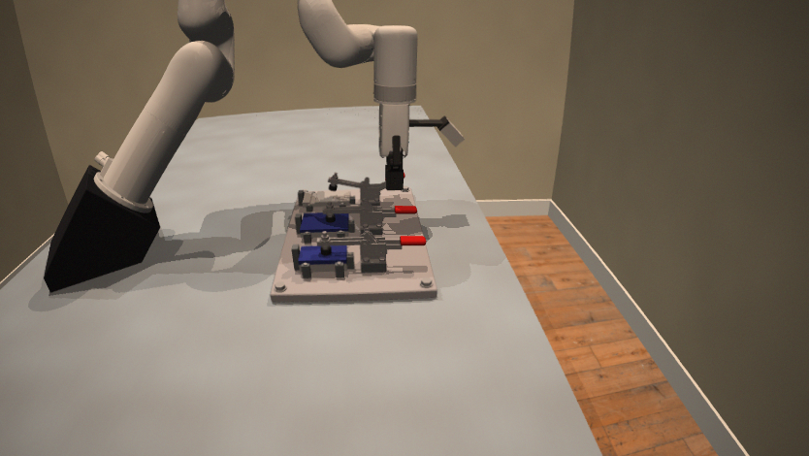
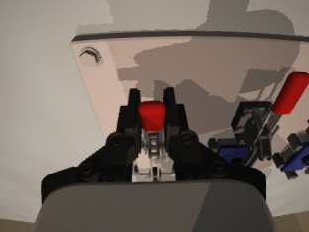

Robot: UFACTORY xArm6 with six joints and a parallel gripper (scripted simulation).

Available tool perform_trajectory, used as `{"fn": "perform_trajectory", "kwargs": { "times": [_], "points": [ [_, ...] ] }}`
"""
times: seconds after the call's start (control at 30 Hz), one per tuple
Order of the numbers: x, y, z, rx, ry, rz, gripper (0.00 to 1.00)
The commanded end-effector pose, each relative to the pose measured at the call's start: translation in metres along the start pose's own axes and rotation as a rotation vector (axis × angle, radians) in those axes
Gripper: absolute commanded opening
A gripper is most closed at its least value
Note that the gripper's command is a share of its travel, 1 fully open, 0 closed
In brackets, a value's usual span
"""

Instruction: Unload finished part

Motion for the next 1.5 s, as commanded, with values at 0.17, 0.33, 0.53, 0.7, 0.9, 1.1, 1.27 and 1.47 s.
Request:
{"fn": "perform_trajectory", "kwargs": {
  "times": [0.17,0.33,0.53,0.7,0.9,1.1,1.27,1.47],
  "points": [
    [-0.001,0.005,0.004,0.003,0.001,0.0,0.0],
    [-0.001,0.008,0.007,0.003,0.001,0.0,0.0],
    [-0.001,0.01,0.01,0.003,0.001,0.0,0.0],
    [-0.001,0.012,0.014,0.003,0.001,0.0,0.0],
    [-0.002,0.014,0.018,0.003,0.001,0.0,0.0],
    [-0.002,0.015,0.021,0.003,0.001,0.0,0.0],
    [-0.002,0.016,0.025,0.003,0.001,0.0,0.0],
    [-0.002,0.016,0.029,0.003,0.001,0.0,0.0]
  ]
}}
Point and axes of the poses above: the point where the finger pads meet when closed, its own y axis back along the fingers, its own x axis across the jaws, z = x × y, the point moved 10 cm from there along y, back along the fingers, and after that the axes turned 4 degrees about y, right-handed, at the moved point
